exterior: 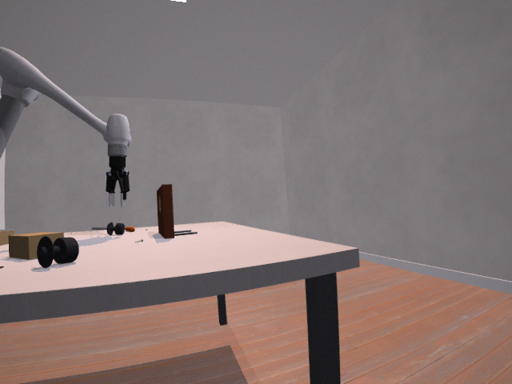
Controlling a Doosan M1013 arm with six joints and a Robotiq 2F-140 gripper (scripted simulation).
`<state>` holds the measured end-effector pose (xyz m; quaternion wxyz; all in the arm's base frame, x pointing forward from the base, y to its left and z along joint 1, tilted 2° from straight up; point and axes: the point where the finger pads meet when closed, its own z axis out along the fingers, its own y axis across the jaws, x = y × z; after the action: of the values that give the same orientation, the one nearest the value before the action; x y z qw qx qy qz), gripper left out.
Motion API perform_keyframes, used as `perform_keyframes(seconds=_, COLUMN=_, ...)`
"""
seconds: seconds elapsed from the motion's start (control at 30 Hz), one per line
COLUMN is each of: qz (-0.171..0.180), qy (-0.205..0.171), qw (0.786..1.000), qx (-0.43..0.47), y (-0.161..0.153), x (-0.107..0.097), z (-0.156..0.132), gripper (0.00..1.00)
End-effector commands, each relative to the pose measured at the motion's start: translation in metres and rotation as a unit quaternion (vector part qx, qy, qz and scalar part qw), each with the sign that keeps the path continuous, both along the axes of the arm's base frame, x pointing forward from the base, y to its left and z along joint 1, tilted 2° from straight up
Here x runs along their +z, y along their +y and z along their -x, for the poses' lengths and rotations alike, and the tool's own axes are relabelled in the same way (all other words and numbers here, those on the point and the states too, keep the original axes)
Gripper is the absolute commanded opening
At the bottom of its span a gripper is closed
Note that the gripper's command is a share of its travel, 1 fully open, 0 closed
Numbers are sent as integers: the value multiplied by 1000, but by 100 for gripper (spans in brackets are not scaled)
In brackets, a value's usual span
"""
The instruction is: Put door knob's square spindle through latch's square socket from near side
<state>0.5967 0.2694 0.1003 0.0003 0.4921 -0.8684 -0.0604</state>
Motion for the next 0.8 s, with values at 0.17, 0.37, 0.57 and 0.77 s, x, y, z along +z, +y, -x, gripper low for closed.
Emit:
perform_keyframes(seconds=0.17, qz=-4, qy=10, qw=997, qx=-82, y=-2, x=-13, z=1, gripper=57)
perform_keyframes(seconds=0.37, qz=-8, qy=19, qw=987, qx=-156, y=-3, x=-15, z=1, gripper=57)
perform_keyframes(seconds=0.57, qz=-12, qy=27, qw=974, qx=-223, y=-3, x=-18, z=1, gripper=57)
perform_keyframes(seconds=0.77, qz=-13, qy=31, qw=967, qx=-254, y=-5, x=-24, z=1, gripper=57)
